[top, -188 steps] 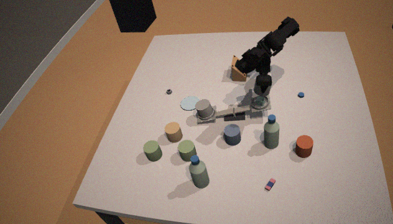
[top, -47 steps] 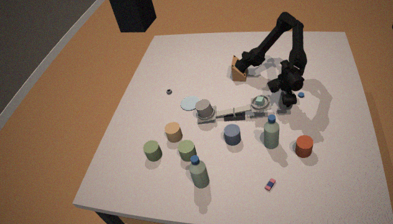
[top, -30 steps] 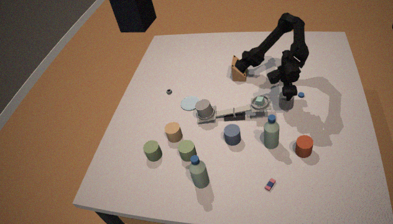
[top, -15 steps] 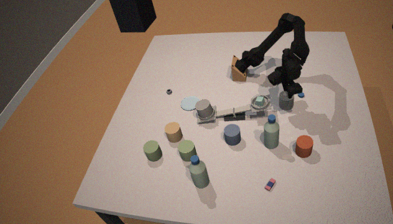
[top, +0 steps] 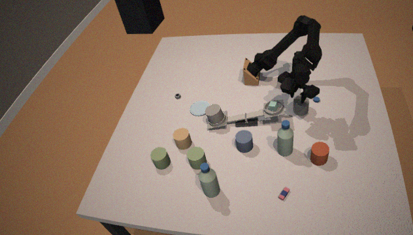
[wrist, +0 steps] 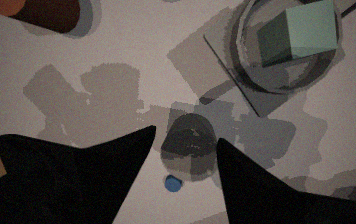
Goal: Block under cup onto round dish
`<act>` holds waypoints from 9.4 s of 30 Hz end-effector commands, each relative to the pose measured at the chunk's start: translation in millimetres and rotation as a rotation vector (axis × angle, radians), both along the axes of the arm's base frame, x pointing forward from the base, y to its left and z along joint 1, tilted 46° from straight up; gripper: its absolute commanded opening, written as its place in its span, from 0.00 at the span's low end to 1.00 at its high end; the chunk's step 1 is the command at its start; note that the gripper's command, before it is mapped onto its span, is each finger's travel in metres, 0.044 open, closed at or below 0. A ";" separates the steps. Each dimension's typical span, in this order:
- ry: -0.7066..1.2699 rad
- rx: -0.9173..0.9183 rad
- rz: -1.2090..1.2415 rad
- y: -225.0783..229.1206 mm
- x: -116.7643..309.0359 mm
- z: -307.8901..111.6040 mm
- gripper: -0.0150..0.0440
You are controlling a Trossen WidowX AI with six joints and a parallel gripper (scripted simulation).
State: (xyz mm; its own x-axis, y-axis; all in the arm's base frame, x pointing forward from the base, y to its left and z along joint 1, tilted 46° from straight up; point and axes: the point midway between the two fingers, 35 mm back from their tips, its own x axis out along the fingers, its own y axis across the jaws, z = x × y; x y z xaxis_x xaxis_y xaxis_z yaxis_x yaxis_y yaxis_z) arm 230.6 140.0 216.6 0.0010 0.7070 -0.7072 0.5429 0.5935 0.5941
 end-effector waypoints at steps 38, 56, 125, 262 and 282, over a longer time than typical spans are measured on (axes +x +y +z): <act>-0.937 0.012 1.005 -66.4 41.0 -34.8 0.69; -1.358 0.096 1.426 -90.7 44.9 -50.7 0.69; -1.356 -0.060 1.343 -121.3 44.6 -21.1 0.25; -1.356 0.083 1.449 -267.4 21.3 -388.2 0.43; -1.354 0.081 1.443 -308.2 25.6 -347.4 1.00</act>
